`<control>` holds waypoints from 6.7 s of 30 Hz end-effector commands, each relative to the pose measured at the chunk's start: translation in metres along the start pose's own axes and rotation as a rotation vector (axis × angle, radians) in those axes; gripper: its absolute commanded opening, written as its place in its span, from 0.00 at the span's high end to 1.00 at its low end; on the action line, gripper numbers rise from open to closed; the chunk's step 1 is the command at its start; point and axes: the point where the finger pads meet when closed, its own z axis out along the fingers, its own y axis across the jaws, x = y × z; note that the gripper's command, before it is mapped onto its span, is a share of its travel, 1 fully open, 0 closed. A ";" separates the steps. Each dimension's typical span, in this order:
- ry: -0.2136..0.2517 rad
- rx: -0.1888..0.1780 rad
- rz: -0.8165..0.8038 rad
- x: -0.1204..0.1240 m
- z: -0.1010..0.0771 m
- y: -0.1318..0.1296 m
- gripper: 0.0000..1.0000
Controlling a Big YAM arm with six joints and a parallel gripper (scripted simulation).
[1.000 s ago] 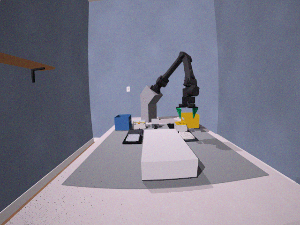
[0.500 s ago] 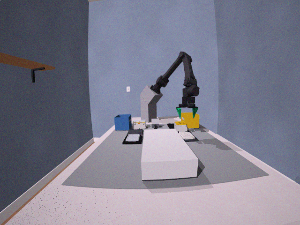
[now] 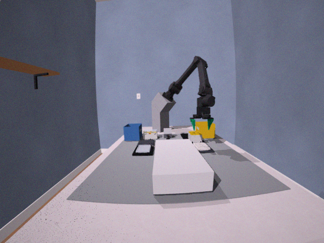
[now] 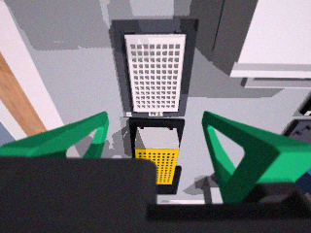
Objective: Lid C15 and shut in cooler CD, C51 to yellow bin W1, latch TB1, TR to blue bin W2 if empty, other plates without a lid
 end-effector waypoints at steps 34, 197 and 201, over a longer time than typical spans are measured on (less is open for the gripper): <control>-0.030 -0.017 -0.018 -0.017 0.046 0.014 0.00; -0.027 -0.019 -0.023 -0.014 0.116 0.014 1.00; -0.027 -0.019 -0.023 -0.014 0.116 0.014 1.00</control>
